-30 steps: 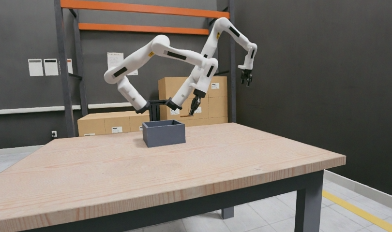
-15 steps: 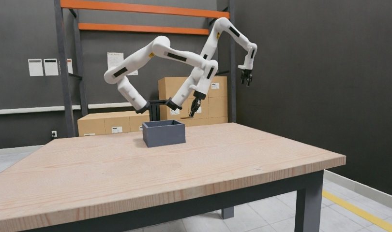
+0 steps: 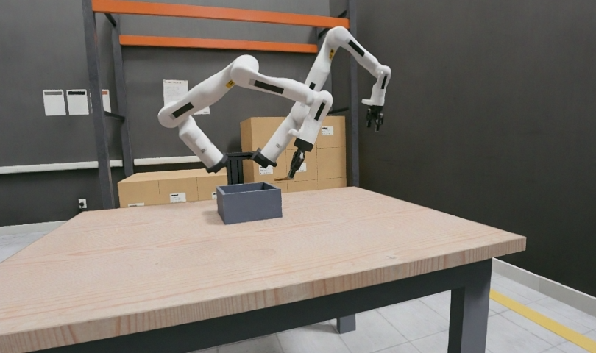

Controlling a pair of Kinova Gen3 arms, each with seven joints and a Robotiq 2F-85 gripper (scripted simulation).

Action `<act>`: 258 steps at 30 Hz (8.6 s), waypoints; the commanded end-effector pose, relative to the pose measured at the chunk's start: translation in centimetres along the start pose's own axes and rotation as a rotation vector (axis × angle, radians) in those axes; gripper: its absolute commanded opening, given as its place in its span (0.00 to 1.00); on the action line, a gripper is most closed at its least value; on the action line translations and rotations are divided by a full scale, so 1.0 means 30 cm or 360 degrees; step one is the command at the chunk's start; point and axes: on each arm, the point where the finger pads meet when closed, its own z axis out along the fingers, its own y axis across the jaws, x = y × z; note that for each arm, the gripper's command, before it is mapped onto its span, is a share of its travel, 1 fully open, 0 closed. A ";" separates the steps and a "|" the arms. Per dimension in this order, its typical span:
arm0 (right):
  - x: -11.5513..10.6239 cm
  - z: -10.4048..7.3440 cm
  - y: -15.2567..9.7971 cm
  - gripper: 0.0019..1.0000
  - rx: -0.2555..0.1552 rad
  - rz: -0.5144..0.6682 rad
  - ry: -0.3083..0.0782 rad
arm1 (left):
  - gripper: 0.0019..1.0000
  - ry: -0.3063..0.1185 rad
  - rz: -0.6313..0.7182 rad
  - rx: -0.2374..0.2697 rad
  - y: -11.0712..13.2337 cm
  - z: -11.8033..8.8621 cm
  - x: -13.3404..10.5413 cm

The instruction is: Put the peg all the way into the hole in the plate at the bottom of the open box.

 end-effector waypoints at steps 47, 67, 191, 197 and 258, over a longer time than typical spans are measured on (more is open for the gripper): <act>0.000 -0.004 -0.001 0.10 -0.0574 0.1232 -0.0003 | 1.00 -0.0003 -0.0001 0.0000 0.001 -0.002 -0.001; 0.000 -0.004 -0.001 0.10 -0.0786 0.1685 -0.0003 | 1.00 -0.0003 -0.0001 0.0000 0.001 -0.002 -0.001; -0.001 -0.003 -0.001 0.10 -0.0255 0.2077 -0.0857 | 1.00 -0.0003 -0.0001 0.0000 0.001 -0.002 -0.001; -0.002 -0.002 -0.001 0.10 -0.0170 0.2095 -0.0966 | 1.00 -0.0003 -0.0001 0.0000 0.001 -0.002 -0.001; -0.001 -0.001 0.002 0.10 0.0506 0.2145 -0.1802 | 1.00 -0.0003 -0.0001 0.0000 0.001 -0.002 -0.001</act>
